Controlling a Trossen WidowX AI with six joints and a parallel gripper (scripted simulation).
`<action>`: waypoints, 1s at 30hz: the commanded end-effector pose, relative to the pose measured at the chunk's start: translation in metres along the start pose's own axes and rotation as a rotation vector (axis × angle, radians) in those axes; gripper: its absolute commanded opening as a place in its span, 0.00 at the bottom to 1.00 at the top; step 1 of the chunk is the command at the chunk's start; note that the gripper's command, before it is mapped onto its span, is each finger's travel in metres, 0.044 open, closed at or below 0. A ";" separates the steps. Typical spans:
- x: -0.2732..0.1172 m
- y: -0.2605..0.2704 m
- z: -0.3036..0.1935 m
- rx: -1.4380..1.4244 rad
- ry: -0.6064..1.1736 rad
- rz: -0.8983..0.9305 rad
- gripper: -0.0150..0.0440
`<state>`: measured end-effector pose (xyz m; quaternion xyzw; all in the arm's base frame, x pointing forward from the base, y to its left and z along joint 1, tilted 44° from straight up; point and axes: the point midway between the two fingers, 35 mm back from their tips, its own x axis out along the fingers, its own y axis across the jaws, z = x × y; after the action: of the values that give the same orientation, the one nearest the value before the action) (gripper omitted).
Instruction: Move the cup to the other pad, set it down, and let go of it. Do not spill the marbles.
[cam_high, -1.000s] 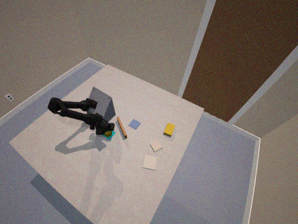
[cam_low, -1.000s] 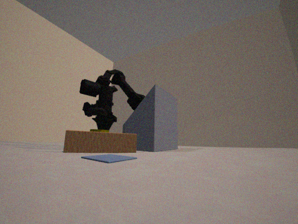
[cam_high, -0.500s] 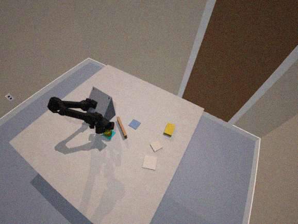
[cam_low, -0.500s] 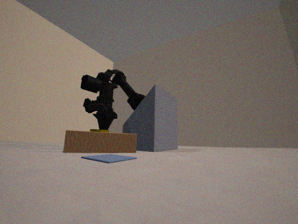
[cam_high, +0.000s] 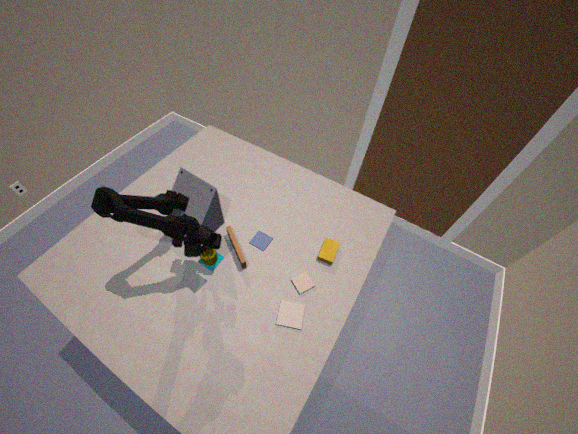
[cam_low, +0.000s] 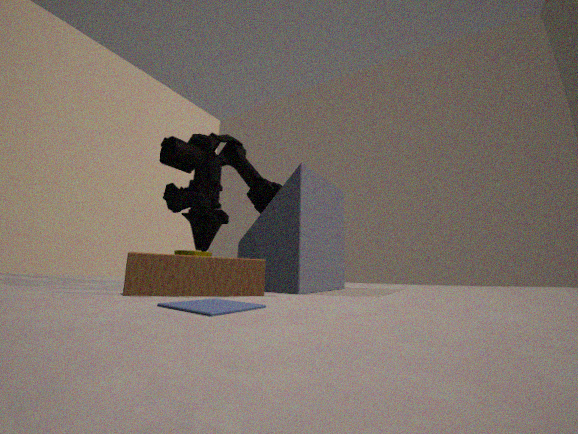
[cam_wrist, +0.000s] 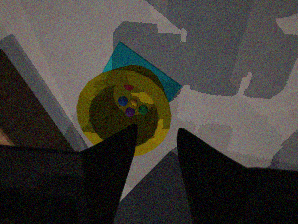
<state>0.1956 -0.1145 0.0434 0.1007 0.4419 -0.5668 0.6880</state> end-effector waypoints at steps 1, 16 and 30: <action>-0.005 0.001 0.002 0.004 -0.008 0.004 0.50; -0.012 -0.001 -0.003 0.000 -0.002 0.000 0.64; -0.033 0.001 -0.004 0.000 0.001 0.004 1.00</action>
<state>0.1924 -0.0956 0.0588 0.0978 0.4439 -0.5686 0.6857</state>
